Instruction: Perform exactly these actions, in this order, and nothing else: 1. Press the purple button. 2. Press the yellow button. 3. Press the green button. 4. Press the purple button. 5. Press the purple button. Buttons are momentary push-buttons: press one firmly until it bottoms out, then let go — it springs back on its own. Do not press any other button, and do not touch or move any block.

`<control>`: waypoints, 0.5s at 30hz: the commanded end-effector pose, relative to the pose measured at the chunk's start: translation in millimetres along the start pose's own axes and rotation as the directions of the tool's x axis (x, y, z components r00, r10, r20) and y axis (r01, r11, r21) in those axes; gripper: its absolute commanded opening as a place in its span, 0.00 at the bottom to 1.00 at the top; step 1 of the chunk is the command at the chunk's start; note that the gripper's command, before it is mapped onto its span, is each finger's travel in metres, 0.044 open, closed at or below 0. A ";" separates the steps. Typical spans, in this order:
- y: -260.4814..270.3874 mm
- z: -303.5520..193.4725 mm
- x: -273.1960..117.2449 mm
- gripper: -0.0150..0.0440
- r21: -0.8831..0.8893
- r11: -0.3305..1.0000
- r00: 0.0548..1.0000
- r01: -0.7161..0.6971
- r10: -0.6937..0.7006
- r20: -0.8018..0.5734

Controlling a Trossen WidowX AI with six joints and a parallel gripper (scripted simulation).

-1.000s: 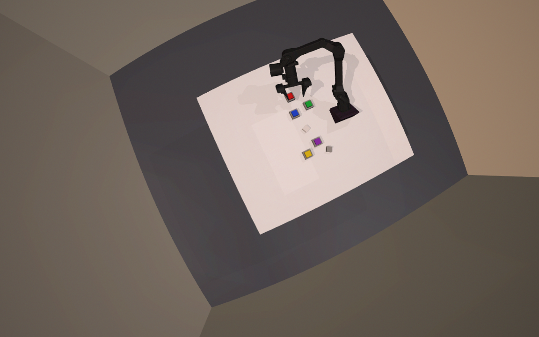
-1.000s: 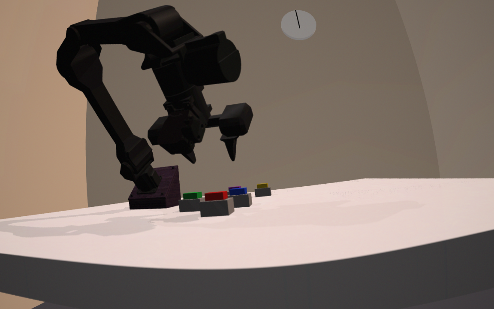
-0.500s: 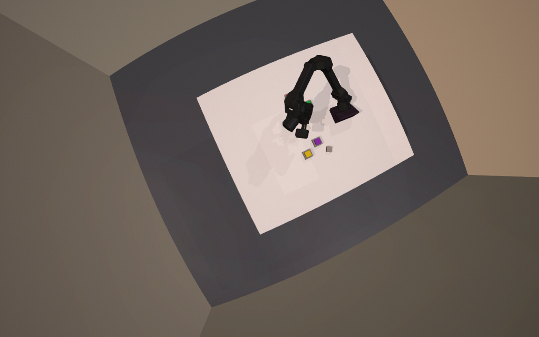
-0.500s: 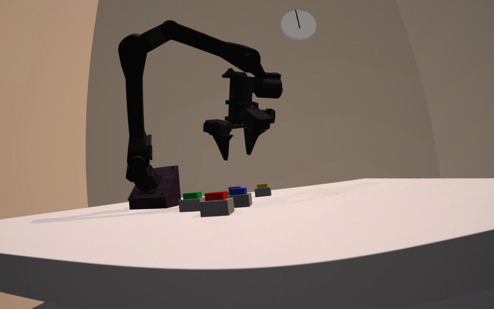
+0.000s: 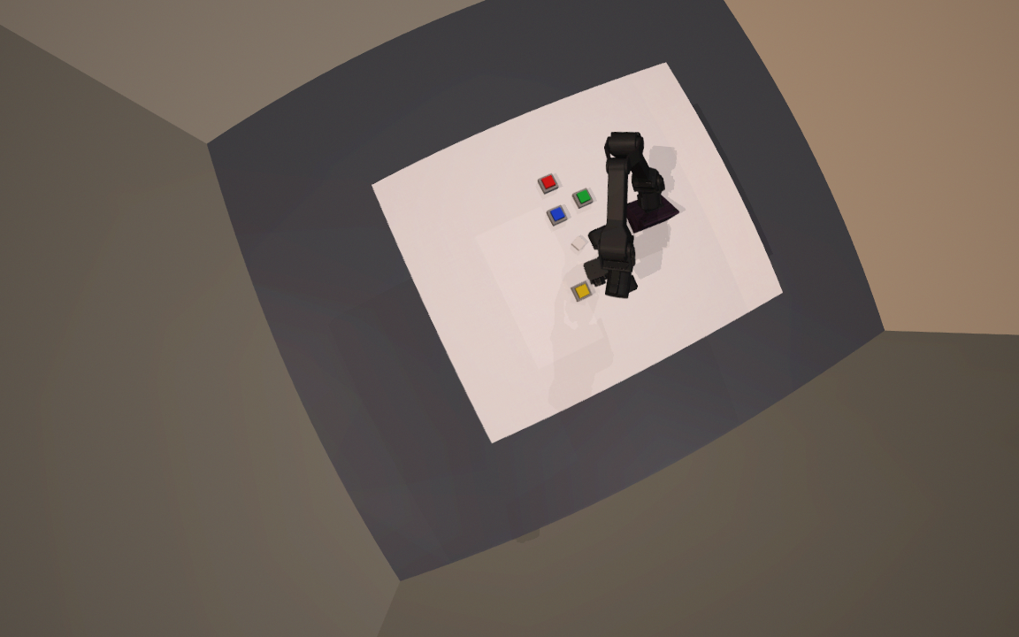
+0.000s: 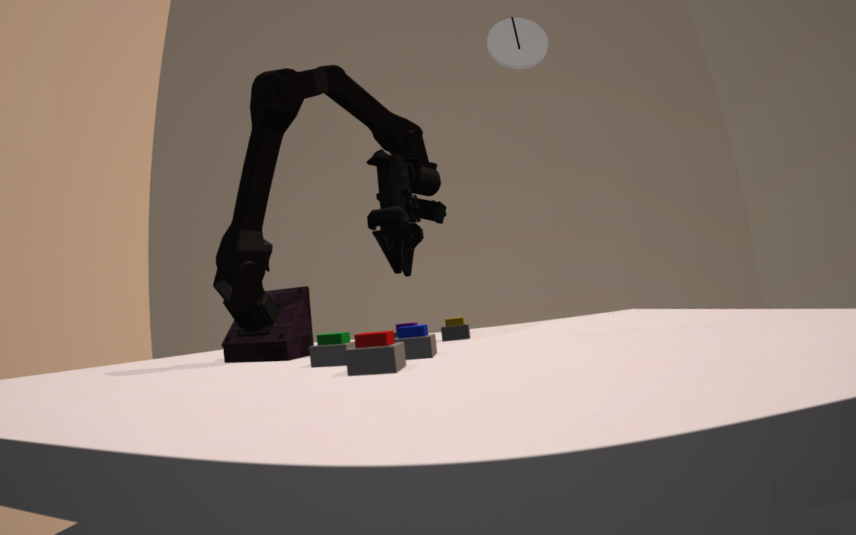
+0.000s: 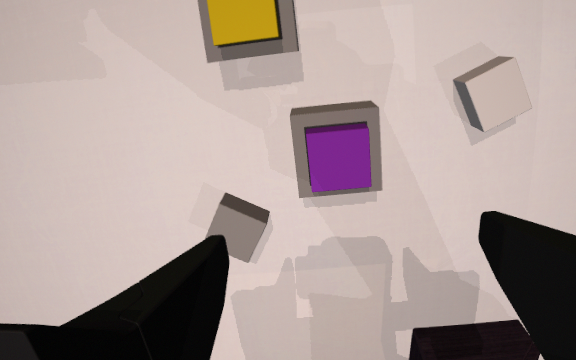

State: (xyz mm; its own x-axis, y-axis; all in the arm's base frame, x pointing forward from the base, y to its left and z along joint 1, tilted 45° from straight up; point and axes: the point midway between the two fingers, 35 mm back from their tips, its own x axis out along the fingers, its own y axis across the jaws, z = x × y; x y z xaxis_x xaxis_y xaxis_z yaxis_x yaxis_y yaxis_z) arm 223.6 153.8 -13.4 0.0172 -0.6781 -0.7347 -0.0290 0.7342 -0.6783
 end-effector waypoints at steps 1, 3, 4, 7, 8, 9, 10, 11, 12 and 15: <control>-1.4 -0.2 35.9 0.75 -0.010 1.000 1.000 0.016 -0.017 -0.005; -2.8 -1.5 56.0 0.67 -0.010 1.000 1.000 0.018 -0.018 -0.005; -3.1 -1.7 58.5 0.62 -0.010 1.000 1.000 0.018 -0.018 -0.005; -3.1 -1.7 58.5 0.49 -0.010 1.000 1.000 0.018 -0.018 -0.005; -3.1 -1.7 58.5 0.44 -0.010 1.000 1.000 0.018 -0.018 -0.005; -3.1 -1.7 58.5 0.40 -0.010 1.000 1.000 0.018 -0.018 -0.005; -3.1 -1.7 58.5 0.35 -0.010 1.000 1.000 0.018 -0.018 -0.005; -3.1 -1.7 58.5 0.31 -0.010 1.000 1.000 0.018 -0.018 -0.005; -3.1 -1.7 58.5 0.29 -0.010 1.000 1.000 0.018 -0.018 -0.005; -3.1 -1.7 58.5 0.29 -0.010 1.000 1.000 0.018 -0.018 -0.005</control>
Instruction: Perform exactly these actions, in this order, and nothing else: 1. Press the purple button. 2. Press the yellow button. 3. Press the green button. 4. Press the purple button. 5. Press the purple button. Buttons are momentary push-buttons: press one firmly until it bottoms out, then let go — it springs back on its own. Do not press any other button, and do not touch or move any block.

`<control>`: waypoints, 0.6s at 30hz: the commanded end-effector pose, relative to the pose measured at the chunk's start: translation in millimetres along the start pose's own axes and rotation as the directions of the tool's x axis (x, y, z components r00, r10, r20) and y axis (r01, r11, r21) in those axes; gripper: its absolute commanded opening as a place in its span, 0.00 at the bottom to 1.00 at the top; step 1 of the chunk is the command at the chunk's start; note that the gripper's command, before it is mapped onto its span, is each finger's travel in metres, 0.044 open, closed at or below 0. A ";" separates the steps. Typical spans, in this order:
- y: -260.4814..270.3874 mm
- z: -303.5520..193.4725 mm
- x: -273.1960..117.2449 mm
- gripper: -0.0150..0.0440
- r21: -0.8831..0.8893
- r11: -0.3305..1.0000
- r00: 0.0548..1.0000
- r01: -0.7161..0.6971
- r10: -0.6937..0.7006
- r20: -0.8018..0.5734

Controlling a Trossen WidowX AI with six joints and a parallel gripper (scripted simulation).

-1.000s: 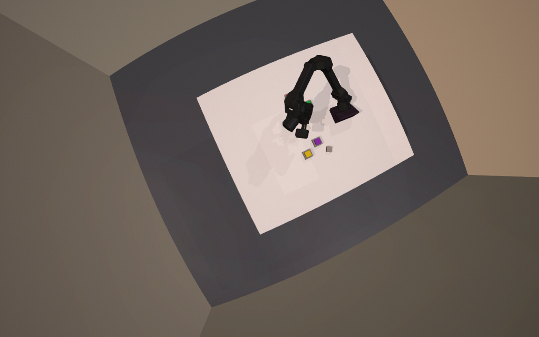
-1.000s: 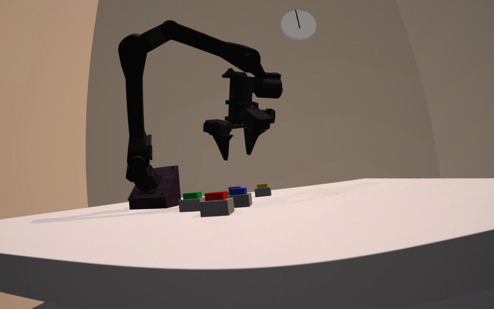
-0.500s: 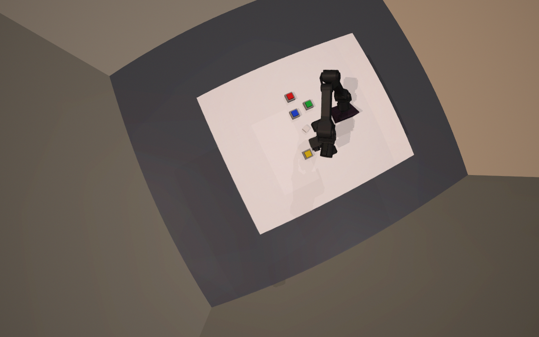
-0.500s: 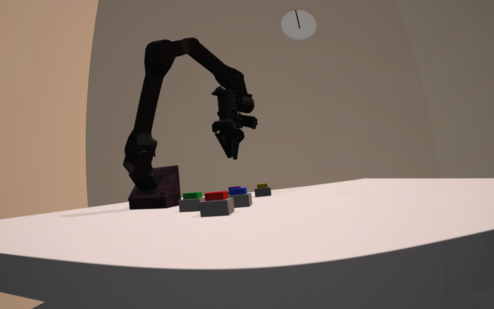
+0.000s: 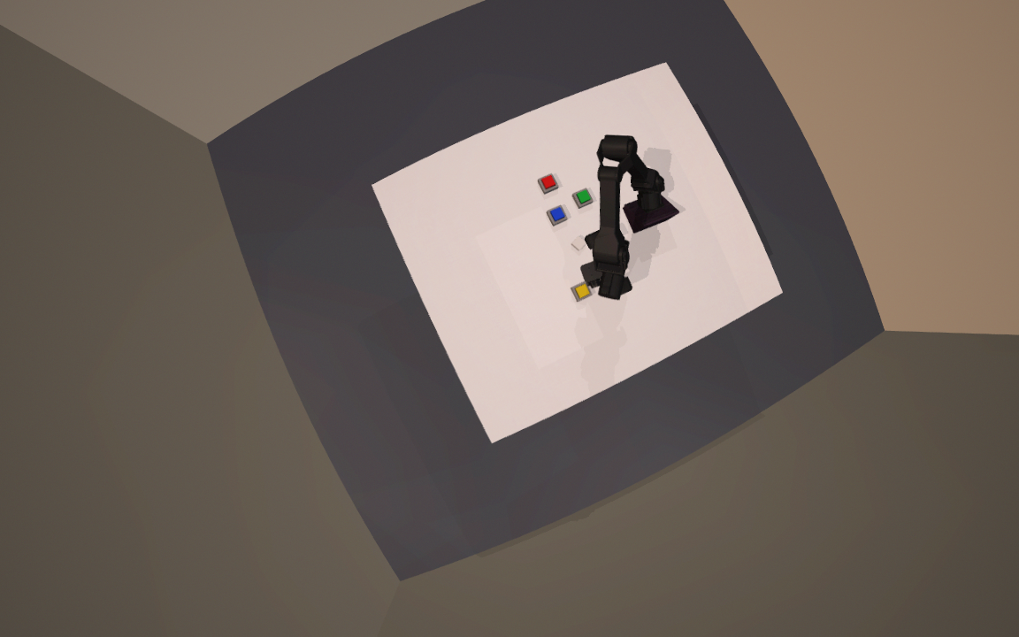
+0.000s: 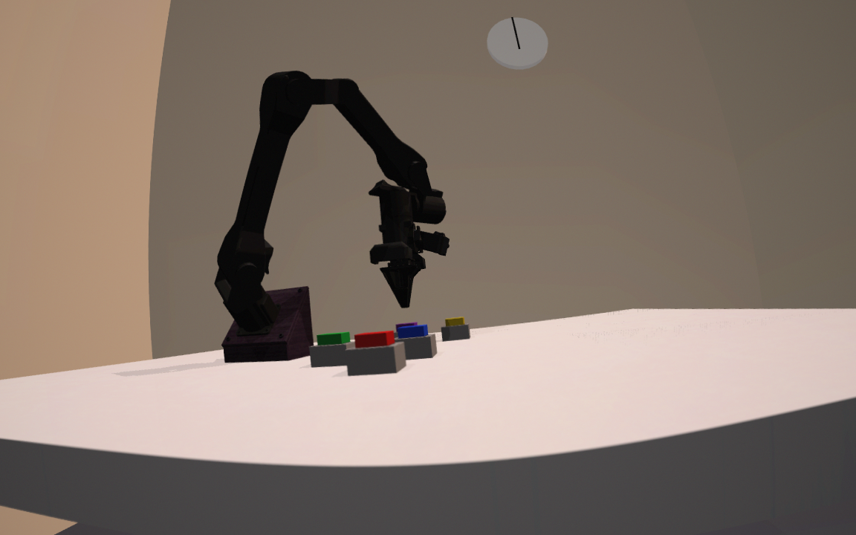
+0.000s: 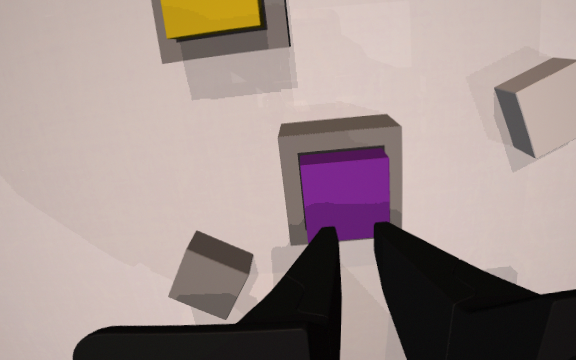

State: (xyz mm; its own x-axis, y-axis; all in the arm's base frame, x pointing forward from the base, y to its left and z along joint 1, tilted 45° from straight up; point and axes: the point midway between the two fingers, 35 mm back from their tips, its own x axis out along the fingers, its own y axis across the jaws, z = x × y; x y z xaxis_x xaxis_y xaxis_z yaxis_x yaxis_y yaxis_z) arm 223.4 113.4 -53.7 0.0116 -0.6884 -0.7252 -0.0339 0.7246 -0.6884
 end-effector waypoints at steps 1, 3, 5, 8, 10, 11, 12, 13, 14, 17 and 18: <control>-0.7 -0.4 1.5 0.29 -0.005 1.000 1.000 0.004 -0.004 0.001; -0.7 -0.4 1.5 0.29 -0.005 1.000 1.000 0.004 -0.004 0.001; -0.7 -0.4 1.5 0.29 -0.005 1.000 1.000 0.004 -0.004 0.001; -0.6 -0.3 4.0 0.29 -0.005 1.000 1.000 0.004 -0.004 0.001; -0.6 -0.2 7.3 0.29 -0.005 1.000 1.000 0.004 -0.004 0.001; -0.6 -0.1 9.0 0.29 -0.005 1.000 1.000 0.004 -0.004 0.001; -0.5 0.0 10.7 0.29 -0.005 1.000 1.000 0.004 -0.004 0.001; -0.5 0.0 12.3 0.29 -0.005 1.000 1.000 0.004 -0.004 0.001; -0.5 0.0 14.0 0.29 -0.005 1.000 1.000 0.004 -0.004 0.001; -0.6 0.1 18.9 0.29 -0.005 1.000 1.000 0.004 -0.004 0.002; -0.6 0.1 20.5 0.29 -0.005 1.000 1.000 0.005 -0.005 0.002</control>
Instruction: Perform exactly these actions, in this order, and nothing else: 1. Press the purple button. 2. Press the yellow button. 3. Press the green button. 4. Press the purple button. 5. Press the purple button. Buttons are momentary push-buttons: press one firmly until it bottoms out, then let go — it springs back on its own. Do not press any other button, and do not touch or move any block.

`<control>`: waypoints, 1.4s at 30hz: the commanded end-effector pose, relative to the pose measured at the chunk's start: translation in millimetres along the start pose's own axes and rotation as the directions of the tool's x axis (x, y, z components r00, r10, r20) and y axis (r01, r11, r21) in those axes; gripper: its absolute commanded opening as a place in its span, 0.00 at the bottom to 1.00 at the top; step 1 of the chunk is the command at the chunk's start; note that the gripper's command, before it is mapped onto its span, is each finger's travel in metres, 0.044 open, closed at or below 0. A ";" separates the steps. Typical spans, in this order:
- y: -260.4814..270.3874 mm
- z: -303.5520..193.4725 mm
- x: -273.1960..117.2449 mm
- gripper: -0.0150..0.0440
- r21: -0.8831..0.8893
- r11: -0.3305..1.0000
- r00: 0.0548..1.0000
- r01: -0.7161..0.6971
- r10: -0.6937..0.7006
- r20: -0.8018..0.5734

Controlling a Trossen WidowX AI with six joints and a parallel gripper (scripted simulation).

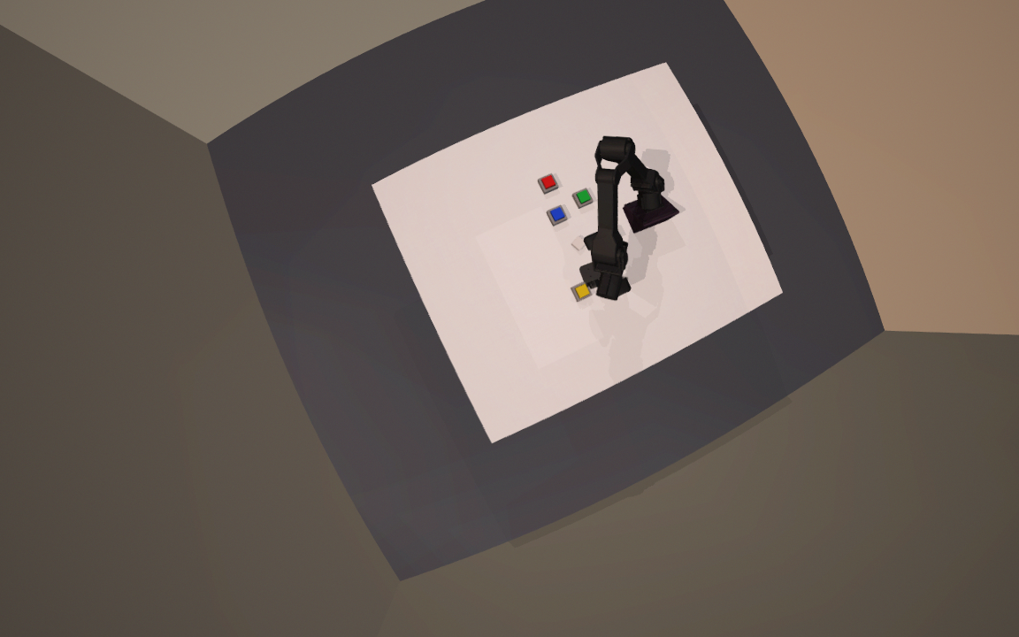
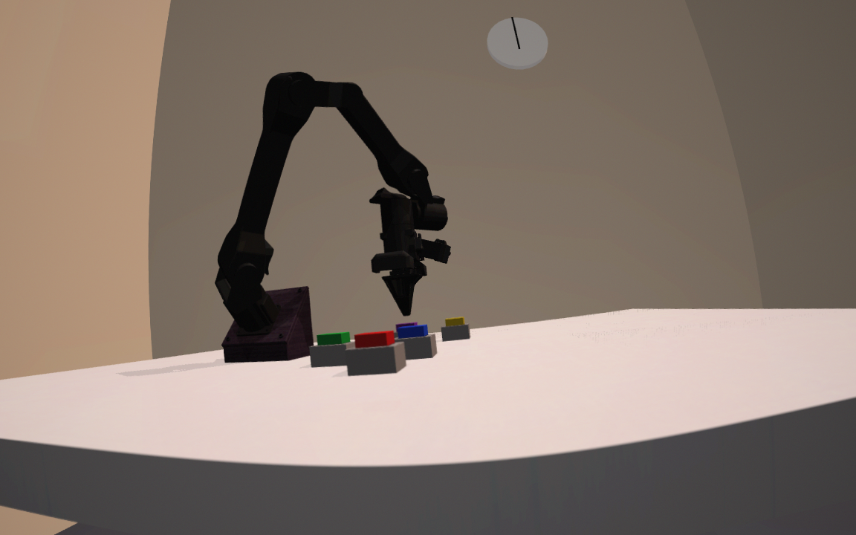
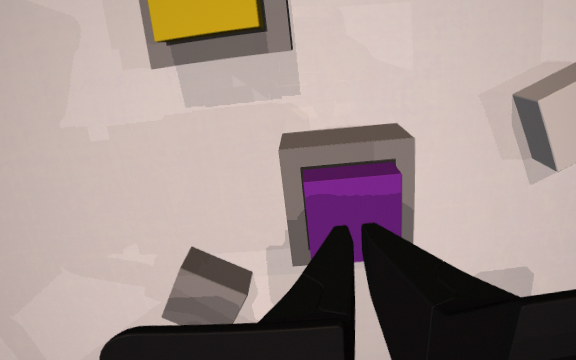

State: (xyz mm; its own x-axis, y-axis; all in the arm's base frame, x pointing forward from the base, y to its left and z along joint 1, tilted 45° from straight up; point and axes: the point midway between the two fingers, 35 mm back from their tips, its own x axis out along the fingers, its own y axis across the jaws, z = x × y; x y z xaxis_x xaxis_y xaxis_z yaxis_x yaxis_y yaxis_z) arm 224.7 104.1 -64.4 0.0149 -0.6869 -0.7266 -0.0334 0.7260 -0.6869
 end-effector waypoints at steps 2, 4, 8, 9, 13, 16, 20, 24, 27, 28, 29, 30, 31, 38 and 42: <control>-1.4 -1.1 9.7 0.29 -0.005 1.000 1.000 0.007 -0.007 -0.002; -1.5 -1.2 12.9 0.29 -0.005 1.000 1.000 0.007 -0.007 -0.002; -1.8 -1.4 19.4 0.29 -0.005 1.000 1.000 0.007 -0.007 -0.002; -1.9 -1.5 20.7 0.29 -0.005 1.000 1.000 0.007 -0.007 -0.002; -1.9 -1.5 21.8 0.29 -0.005 1.000 1.000 0.008 -0.008 -0.002; -1.9 -1.5 21.8 0.29 -0.005 1.000 1.000 0.008 -0.008 -0.002; -1.9 -1.5 21.8 0.29 -0.005 1.000 1.000 0.008 -0.008 -0.002; -1.9 -1.5 21.8 0.29 -0.005 1.000 1.000 0.008 -0.008 -0.002; -1.9 -1.5 21.8 0.29 -0.005 1.000 1.000 0.008 -0.008 -0.002; -1.9 -1.5 21.8 0.29 -0.005 1.000 1.000 0.008 -0.008 -0.002; -1.9 -1.5 21.8 0.29 -0.005 1.000 1.000 0.008 -0.008 -0.002; -0.7 -0.7 17.9 0.29 0.000 1.000 1.000 0.002 -0.002 0.000; -0.6 -0.6 10.0 0.29 -0.002 1.000 1.000 0.003 -0.003 -0.001; -1.1 -1.3 -15.1 0.29 -0.005 1.000 1.000 0.006 -0.006 -0.002; 0.0 -0.7 -64.0 0.29 -0.006 1.000 1.000 0.004 -0.004 -0.003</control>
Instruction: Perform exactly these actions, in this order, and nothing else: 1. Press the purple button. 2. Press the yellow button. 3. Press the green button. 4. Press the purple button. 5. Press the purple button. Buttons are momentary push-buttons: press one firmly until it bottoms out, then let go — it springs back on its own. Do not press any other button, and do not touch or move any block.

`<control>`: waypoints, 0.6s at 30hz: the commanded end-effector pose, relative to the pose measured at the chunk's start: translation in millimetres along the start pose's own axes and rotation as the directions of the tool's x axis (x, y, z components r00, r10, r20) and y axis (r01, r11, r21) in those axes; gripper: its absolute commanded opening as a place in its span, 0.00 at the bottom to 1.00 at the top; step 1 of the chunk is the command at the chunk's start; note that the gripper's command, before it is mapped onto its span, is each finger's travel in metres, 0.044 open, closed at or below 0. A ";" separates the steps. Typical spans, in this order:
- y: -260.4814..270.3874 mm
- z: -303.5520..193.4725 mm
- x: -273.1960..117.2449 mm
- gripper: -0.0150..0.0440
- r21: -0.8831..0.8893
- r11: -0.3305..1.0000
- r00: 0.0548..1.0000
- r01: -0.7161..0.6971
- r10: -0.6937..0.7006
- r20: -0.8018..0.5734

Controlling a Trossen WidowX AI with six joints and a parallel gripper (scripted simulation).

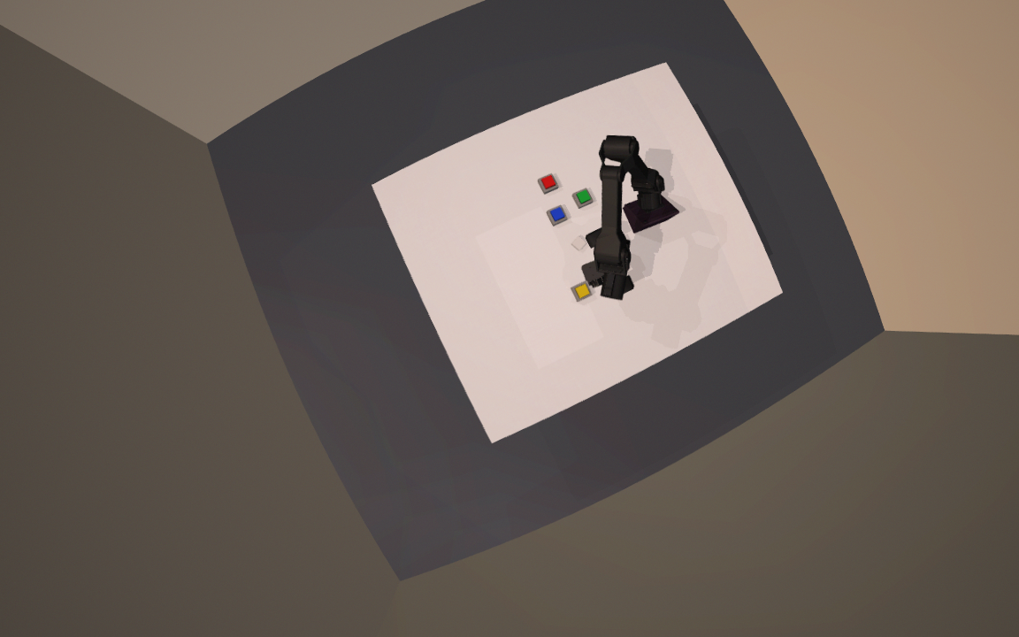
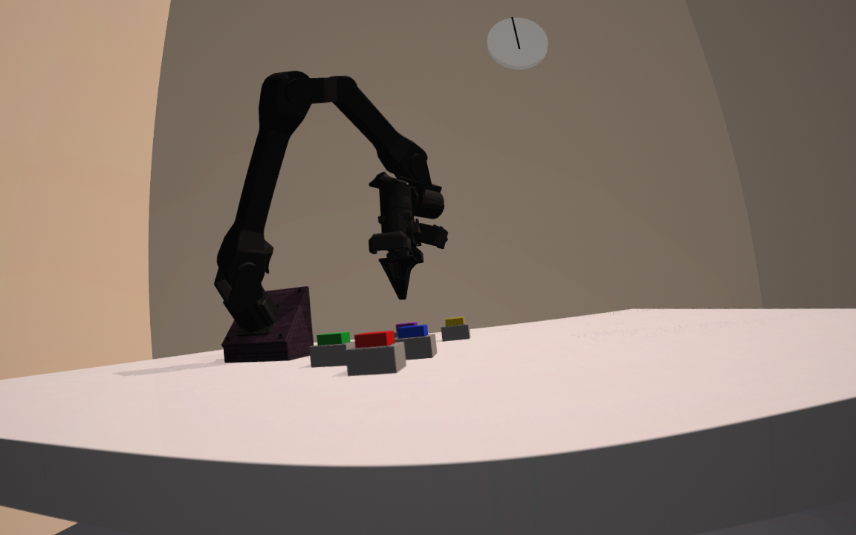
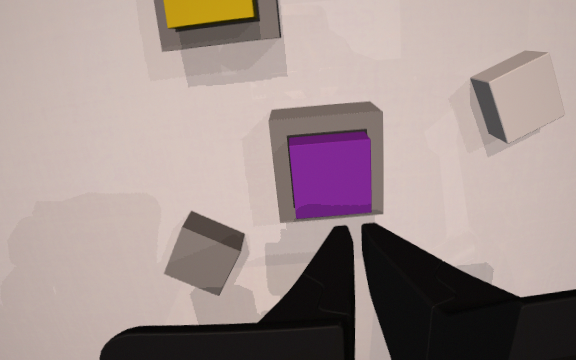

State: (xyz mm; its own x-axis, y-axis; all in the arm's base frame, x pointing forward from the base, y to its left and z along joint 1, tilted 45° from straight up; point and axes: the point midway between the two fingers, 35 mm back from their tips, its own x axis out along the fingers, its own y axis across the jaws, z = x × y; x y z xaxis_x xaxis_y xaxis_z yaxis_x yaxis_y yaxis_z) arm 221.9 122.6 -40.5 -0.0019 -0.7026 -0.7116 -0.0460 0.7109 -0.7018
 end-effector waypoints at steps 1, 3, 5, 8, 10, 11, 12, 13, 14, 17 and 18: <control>1.6 0.4 -41.8 0.29 0.006 1.000 1.000 -0.017 0.017 0.015; 1.4 0.1 -44.4 0.29 0.006 1.000 1.000 -0.017 0.017 0.015; 1.4 0.1 -44.4 0.29 0.006 1.000 1.000 -0.017 0.017 0.015; 8.5 14.0 -46.9 0.29 0.007 1.000 1.000 -0.018 0.018 0.015; 17.6 32.6 -48.9 0.29 0.008 1.000 1.000 -0.019 0.018 0.016; 21.9 41.8 -49.4 0.29 0.008 1.000 1.000 -0.019 0.019 0.017; 26.1 50.9 -49.6 0.29 0.009 1.000 1.000 -0.019 0.019 0.017; 30.1 59.9 -49.4 0.29 0.009 1.000 1.000 -0.019 0.019 0.018; 34.0 68.8 -48.8 0.29 0.010 1.000 1.000 -0.019 0.019 0.018; 39.4 81.8 -47.3 0.29 0.010 1.000 1.000 -0.019 0.019 0.019; 39.4 81.8 -47.3 0.29 0.010 1.000 1.000 -0.019 0.019 0.019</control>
State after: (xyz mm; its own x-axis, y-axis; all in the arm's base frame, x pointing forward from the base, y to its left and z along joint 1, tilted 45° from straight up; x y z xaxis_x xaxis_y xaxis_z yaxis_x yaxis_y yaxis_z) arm 291.9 184.1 -34.0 0.0154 -0.6847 -0.7286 -0.0294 0.7281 -0.6849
